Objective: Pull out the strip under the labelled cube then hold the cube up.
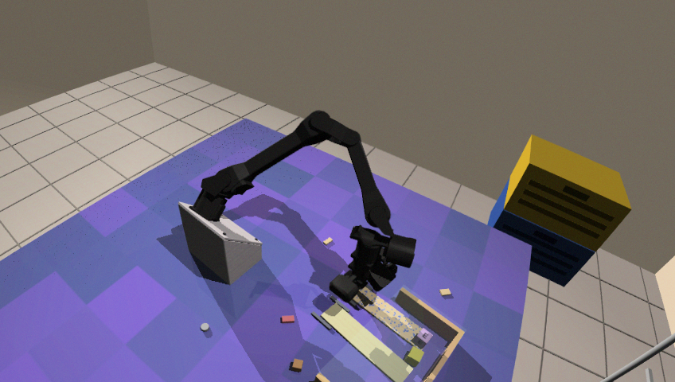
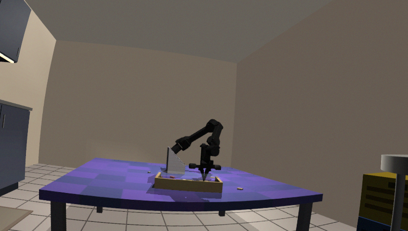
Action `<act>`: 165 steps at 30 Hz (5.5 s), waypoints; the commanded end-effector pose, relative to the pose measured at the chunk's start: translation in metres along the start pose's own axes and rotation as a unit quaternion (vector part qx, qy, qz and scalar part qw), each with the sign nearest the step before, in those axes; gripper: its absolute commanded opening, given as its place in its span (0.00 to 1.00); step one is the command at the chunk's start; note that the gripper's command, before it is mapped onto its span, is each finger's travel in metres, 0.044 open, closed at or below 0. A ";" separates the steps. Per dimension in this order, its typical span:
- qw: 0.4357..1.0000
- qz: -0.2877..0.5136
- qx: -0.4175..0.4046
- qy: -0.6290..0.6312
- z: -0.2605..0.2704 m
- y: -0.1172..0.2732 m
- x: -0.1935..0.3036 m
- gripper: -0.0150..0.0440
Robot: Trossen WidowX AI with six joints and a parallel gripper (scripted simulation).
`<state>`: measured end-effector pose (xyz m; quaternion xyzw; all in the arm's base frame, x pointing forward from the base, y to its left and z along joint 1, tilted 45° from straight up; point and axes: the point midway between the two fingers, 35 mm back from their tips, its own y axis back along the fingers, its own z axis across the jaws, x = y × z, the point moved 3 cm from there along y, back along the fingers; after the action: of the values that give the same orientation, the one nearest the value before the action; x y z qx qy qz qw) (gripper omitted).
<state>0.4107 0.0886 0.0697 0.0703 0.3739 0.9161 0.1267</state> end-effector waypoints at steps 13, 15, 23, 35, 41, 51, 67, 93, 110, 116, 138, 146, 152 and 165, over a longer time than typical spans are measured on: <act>1.000 0.007 0.002 -0.003 0.001 -0.004 0.029 0.25; 1.000 0.007 0.002 -0.003 0.001 -0.005 0.032 0.25; 1.000 0.007 0.002 -0.003 0.001 -0.005 0.044 0.25; 1.000 0.008 0.002 -0.004 0.001 -0.005 0.062 0.25; 1.000 0.008 0.002 -0.004 0.001 -0.005 0.071 0.25; 1.000 0.008 0.002 -0.004 0.001 -0.005 0.086 0.25; 1.000 0.009 0.002 -0.005 0.002 -0.005 0.110 0.25; 1.000 0.010 0.002 -0.006 0.002 -0.005 0.148 0.25; 1.000 0.010 0.002 -0.006 0.003 -0.004 0.172 0.25; 1.000 0.011 0.002 -0.006 0.003 -0.004 0.175 0.25; 1.000 0.011 0.002 -0.006 0.003 -0.004 0.175 0.25; 1.000 0.011 0.002 -0.006 0.003 -0.004 0.175 0.25; 1.000 -0.002 0.000 -0.005 0.004 0.002 0.167 0.25; 1.000 0.010 0.003 -0.014 0.002 0.041 0.157 0.34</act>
<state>0.2481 0.1098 0.1041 0.0837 0.3768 0.9145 0.1212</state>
